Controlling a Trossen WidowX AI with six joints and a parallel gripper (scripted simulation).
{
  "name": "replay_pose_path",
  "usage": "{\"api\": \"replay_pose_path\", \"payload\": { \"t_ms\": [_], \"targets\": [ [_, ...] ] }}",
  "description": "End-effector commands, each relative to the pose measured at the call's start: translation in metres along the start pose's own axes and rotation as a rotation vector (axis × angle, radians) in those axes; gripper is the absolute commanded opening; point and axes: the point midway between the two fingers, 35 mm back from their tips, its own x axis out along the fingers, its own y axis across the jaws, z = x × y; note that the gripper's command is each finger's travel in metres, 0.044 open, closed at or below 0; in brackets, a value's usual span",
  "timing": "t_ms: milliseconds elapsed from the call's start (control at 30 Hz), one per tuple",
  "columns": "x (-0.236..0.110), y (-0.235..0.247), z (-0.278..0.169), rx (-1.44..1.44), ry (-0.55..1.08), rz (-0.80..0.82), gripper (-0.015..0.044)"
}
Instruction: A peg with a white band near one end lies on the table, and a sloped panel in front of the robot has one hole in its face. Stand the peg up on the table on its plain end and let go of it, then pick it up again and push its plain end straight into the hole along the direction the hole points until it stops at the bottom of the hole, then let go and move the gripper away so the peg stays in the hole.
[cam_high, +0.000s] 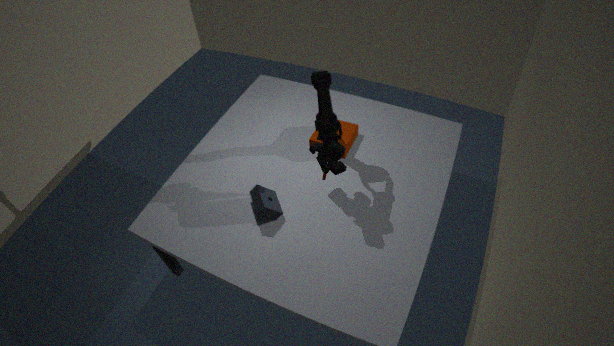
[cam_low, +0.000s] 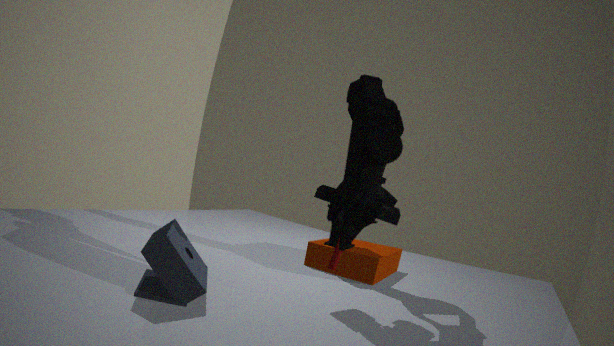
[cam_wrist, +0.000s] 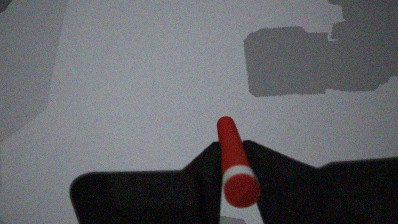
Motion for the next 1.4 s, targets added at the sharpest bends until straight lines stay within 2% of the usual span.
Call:
{"api": "replay_pose_path", "payload": {
  "t_ms": [0, 1367],
  "targets": [
    [0.002, -0.001, -0.011, -0.007, 0.046, 0.003, 0.0],
    [0.004, 0.011, -0.113, -0.003, 0.484, 0.135, 0.0]
  ]
}}
